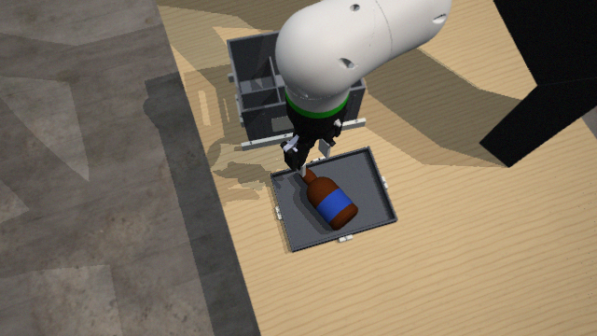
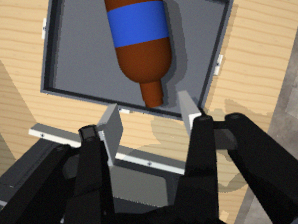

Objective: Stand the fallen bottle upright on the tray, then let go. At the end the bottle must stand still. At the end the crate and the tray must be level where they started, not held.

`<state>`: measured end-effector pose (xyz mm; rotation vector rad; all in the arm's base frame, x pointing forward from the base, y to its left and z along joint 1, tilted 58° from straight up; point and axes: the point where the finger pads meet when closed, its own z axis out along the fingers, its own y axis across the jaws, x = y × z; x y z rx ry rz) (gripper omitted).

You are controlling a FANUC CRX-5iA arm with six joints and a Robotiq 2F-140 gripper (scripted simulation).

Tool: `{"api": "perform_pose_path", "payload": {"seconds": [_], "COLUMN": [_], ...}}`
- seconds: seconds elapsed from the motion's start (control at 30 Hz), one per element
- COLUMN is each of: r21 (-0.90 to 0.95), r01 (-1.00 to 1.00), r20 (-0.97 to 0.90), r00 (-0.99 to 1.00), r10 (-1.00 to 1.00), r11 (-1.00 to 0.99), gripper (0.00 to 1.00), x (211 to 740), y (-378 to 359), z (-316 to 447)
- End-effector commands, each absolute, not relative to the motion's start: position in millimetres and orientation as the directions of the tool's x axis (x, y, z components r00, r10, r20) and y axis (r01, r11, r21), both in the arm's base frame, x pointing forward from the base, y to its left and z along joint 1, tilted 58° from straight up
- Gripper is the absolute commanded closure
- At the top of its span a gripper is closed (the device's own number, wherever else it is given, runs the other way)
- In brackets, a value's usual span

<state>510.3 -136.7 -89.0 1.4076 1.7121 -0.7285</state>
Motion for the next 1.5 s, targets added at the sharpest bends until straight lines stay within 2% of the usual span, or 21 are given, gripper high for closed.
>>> {"api": "perform_pose_path", "payload": {"seconds": [0.0,0.7,1.47], "r21": [0.050,0.050,0.050], "r01": [0.974,0.974,0.974], "r20": [-0.849,-0.849,-0.849], "r00": [-0.075,-0.075,-0.075], "r10": [0.523,0.523,0.523], "r11": [0.221,0.221,0.221], "gripper": [0.62,0.62,0.62], "x": [514,526,528], "y": [-149,-196,-203], "z": [-97,-127,-131]}}
